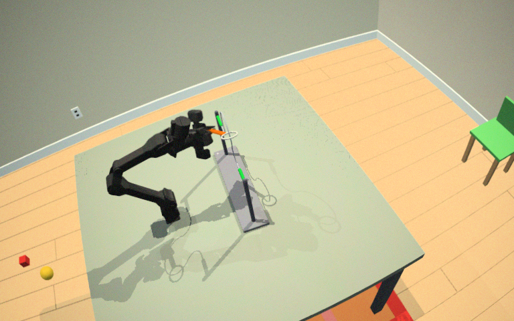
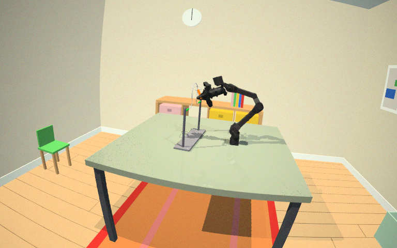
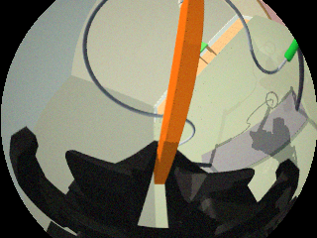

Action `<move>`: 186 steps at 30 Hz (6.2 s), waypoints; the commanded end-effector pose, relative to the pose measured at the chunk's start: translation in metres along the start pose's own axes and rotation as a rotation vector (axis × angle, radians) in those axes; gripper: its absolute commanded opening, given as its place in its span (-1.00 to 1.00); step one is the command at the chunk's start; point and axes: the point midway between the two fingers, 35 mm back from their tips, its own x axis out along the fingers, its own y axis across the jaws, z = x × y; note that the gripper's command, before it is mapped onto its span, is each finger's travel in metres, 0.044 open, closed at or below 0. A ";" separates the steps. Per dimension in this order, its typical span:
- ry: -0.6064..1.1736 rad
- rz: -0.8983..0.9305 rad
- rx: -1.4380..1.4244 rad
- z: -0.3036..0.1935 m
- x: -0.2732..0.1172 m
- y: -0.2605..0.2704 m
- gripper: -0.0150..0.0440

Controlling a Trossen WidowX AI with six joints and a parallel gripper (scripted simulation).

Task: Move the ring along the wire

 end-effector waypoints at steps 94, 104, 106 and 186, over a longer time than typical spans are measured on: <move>-0.164 -0.826 -1.142 0.035 -0.018 -0.054 -1.00; -0.185 -0.902 -1.256 0.041 -0.022 -0.055 -1.00; -0.188 -0.917 -1.279 0.042 -0.023 -0.055 -1.00; -0.274 -1.547 -2.211 0.078 -0.054 -0.029 -1.00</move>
